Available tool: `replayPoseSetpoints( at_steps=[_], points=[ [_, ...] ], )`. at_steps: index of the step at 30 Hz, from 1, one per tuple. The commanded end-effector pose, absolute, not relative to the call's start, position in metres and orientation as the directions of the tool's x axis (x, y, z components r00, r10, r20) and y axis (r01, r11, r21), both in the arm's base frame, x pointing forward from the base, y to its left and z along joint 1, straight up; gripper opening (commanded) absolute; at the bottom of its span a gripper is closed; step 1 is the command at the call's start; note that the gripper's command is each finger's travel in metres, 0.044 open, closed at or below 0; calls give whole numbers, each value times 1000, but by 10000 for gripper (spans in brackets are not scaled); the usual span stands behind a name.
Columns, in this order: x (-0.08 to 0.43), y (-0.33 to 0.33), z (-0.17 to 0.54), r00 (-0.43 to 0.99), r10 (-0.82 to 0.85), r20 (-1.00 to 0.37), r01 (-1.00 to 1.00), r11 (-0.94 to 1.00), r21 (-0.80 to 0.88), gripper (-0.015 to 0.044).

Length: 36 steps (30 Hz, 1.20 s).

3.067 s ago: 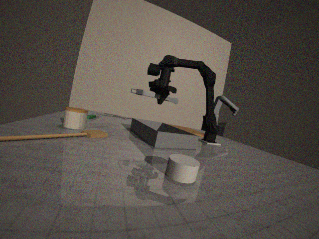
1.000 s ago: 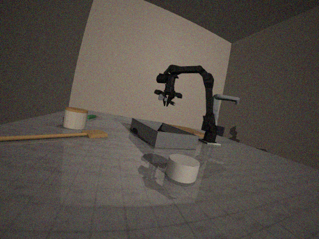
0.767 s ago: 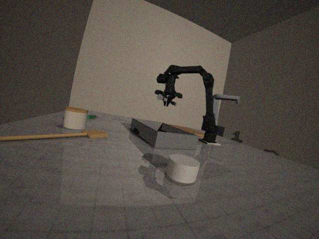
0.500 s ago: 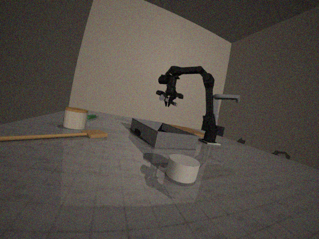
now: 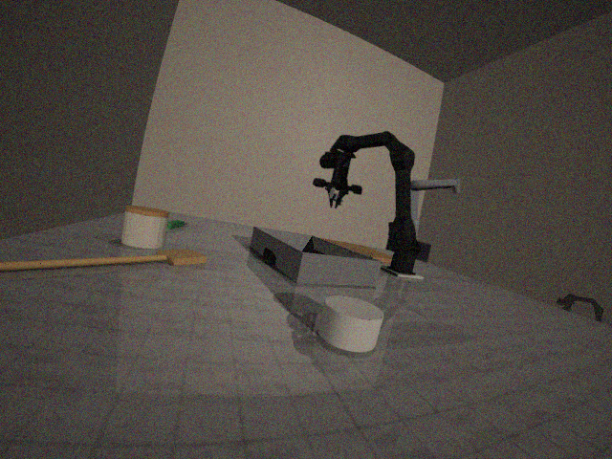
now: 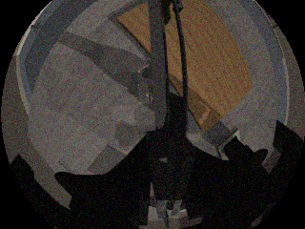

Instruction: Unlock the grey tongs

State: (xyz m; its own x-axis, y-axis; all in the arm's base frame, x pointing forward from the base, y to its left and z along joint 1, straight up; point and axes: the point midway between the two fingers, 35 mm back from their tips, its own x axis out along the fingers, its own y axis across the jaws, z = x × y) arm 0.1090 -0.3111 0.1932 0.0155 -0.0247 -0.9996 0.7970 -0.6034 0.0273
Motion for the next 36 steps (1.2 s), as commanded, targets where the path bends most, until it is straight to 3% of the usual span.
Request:
replayPoseSetpoints(
  at_steps=[1, 36],
  points=[
    [82, -320, 194, 11, -29, -1000, 839, -543, 25, -150],
    [-108, -315, 193, -7, -25, -1000, 998, -59, -5, -150]
  ],
)
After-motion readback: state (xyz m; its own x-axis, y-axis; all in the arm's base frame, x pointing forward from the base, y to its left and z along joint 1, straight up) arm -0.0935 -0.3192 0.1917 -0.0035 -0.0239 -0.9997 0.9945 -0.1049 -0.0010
